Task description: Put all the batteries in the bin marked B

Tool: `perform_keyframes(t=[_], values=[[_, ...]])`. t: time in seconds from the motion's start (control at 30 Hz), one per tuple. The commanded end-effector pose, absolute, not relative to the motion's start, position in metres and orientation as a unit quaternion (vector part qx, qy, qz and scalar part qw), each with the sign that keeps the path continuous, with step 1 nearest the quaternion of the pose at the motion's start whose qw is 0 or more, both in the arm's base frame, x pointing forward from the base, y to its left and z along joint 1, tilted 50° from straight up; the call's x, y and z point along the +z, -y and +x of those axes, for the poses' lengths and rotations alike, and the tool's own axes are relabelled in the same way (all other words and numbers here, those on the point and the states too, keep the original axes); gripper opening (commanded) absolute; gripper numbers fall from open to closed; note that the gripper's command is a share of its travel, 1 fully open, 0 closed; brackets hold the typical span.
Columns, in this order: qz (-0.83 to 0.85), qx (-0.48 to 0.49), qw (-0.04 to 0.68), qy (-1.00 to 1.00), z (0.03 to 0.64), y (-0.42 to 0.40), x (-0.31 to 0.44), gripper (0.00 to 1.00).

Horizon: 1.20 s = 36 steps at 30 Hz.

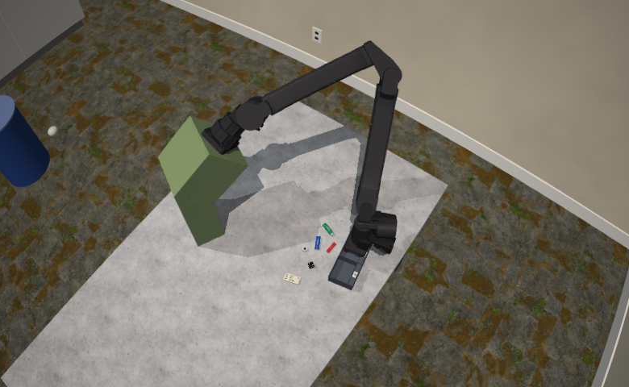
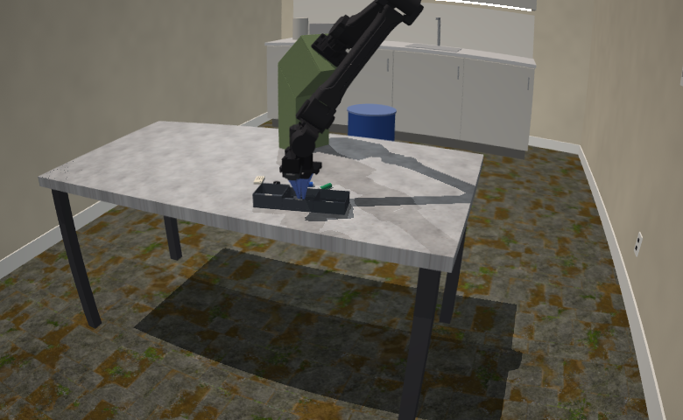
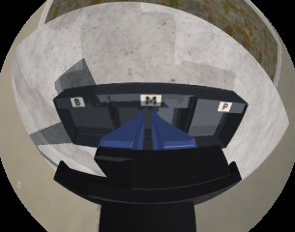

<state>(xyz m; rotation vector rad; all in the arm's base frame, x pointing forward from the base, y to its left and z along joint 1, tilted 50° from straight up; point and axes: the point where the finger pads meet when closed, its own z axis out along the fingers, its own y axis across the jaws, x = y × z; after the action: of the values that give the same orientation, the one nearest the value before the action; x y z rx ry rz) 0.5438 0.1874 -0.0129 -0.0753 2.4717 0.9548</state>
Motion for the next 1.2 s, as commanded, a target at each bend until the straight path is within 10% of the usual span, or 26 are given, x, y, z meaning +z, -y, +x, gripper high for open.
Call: perform_keyframes(t=[0.0, 1.17], values=[[-0.02, 0.347, 0.238, -0.907, 0.5416, -0.1791, -0.026, 0.09], [-0.018, 0.345, 0.241, -0.907, 0.5432, -0.1729, -0.0275, 0.09]])
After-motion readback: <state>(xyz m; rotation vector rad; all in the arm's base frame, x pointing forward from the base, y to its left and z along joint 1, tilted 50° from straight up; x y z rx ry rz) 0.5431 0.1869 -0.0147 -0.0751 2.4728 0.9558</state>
